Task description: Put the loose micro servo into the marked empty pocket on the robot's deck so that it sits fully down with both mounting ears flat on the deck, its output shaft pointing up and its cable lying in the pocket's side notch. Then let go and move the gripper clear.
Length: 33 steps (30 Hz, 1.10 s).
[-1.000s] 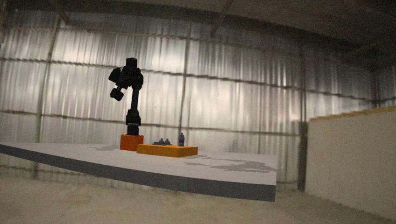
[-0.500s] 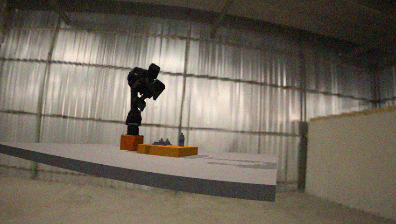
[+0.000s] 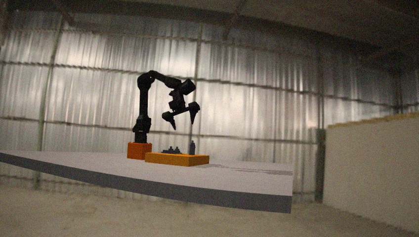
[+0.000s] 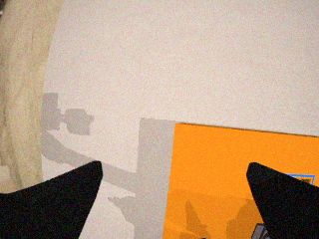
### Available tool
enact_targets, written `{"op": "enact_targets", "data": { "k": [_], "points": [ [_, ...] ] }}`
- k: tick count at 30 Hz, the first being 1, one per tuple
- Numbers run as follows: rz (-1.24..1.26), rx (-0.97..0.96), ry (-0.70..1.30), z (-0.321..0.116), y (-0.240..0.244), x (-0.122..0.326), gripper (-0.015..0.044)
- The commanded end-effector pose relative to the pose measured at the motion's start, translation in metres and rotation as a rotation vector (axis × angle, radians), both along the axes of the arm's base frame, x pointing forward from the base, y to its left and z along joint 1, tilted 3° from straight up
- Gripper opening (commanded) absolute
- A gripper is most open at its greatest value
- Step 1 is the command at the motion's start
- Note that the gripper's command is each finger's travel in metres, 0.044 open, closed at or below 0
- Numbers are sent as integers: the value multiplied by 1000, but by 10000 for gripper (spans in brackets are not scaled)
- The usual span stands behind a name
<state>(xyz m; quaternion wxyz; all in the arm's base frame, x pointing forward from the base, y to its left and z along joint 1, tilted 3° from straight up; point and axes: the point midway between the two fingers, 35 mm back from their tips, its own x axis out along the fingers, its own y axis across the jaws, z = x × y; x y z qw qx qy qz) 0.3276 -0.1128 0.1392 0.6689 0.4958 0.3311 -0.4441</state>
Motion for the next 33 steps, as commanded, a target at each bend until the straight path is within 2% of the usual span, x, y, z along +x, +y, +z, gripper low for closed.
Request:
{"op": "enact_targets", "data": {
  "k": [1,9,17,33],
  "points": [
    [106,46,73,-12,42,7,440],
    [292,107,243,-34,122,0,440],
    [459,127,428,-52,189,-27,440],
    [472,127,443,-79,193,-29,440]
  ]
}}
